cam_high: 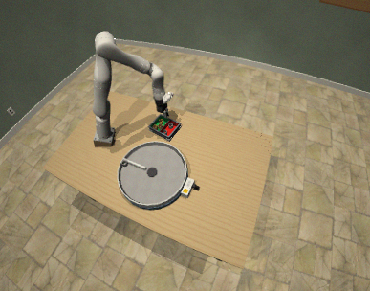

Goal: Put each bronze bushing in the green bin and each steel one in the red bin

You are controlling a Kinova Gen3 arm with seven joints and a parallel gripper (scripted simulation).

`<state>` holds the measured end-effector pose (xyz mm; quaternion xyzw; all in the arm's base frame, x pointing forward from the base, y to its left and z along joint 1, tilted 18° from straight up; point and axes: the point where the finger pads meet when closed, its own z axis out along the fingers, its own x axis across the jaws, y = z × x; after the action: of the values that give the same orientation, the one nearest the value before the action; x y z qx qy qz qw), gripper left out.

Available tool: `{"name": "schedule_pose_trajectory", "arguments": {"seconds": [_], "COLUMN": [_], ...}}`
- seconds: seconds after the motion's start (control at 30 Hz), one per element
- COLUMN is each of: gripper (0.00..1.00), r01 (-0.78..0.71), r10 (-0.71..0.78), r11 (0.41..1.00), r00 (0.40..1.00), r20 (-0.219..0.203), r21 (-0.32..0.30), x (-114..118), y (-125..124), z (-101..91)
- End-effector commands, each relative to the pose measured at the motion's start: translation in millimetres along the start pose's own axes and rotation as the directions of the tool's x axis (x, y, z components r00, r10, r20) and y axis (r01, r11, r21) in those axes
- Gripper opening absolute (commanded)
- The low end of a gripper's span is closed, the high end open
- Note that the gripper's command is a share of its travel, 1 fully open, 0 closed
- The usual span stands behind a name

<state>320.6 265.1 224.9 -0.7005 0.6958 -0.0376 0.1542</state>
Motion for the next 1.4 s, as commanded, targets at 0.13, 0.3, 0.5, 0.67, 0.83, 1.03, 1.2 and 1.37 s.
{"name": "schedule_pose_trajectory", "arguments": {"seconds": [0.13, 0.3, 0.5, 0.67, 0.83, 1.03, 1.2, 1.37], "gripper": [0.4, 0.4, 0.4, 0.4, 0.4, 0.4, 0.4, 0.4], "r01": [0.013, 0.042, 0.072, 0.101, 0.121, 0.16, 0.189, 0.208], "r10": [-0.013, -0.042, -0.072, -0.101, -0.121, -0.16, -0.188, -0.208], "r11": [1.0, 0.999, 0.997, 0.995, 0.993, 0.987, 0.982, 0.978], "r00": [1.0, 0.999, 0.997, 0.995, 0.993, 0.987, 0.982, 0.978], "r20": [-0.008, -0.008, -0.008, -0.008, -0.008, -0.008, -0.008, -0.008], "r21": [0.006, 0.006, 0.006, 0.006, 0.005, 0.005, 0.005, 0.005], "x": [43.5, 75.1, 106.6, 138.1, 159.1, 201.1, 232.7, 253.7], "y": [4.2, 9.9, 15.7, 21.5, 25.3, 33.0, 38.7, 42.6], "z": [-1.8, -1.1, -0.4, 0.3, 0.8, 1.8, 2.5, 3.0]}}
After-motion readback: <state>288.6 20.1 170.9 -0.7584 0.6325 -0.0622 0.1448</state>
